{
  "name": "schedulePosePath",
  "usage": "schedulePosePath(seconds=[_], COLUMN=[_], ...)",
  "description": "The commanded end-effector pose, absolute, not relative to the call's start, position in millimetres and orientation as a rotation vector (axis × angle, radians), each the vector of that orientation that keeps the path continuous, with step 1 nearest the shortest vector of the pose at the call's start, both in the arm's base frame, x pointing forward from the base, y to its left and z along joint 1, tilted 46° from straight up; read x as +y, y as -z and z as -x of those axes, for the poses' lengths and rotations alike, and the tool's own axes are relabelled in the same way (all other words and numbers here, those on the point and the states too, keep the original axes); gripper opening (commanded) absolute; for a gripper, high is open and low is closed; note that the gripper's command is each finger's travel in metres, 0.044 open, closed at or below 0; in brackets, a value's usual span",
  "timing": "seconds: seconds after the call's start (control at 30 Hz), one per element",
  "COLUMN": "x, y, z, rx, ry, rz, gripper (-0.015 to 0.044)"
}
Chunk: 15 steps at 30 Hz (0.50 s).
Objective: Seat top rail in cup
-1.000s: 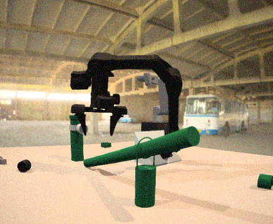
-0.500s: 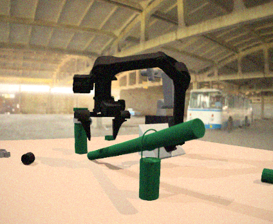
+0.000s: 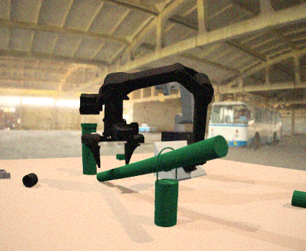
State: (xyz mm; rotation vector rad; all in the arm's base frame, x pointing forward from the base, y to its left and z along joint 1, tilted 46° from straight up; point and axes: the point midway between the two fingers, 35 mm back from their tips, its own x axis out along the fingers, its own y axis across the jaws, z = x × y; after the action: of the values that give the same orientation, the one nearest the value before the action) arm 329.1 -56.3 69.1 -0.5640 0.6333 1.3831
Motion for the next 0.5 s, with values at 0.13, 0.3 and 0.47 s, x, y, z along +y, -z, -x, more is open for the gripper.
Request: schedulePosePath(seconds=[0.13, 0.3, 0.47], x=[-46.4, -40.6, -34.6], y=[-60.1, -54.6, -49.1], z=[-330.0, -330.5, -330.9], rx=[0.633, 0.633, 0.632], ry=[-1.382, -1.382, -1.382], rz=[0.559, 0.558, 0.558], gripper=[0.044, 0.044, 0.044])
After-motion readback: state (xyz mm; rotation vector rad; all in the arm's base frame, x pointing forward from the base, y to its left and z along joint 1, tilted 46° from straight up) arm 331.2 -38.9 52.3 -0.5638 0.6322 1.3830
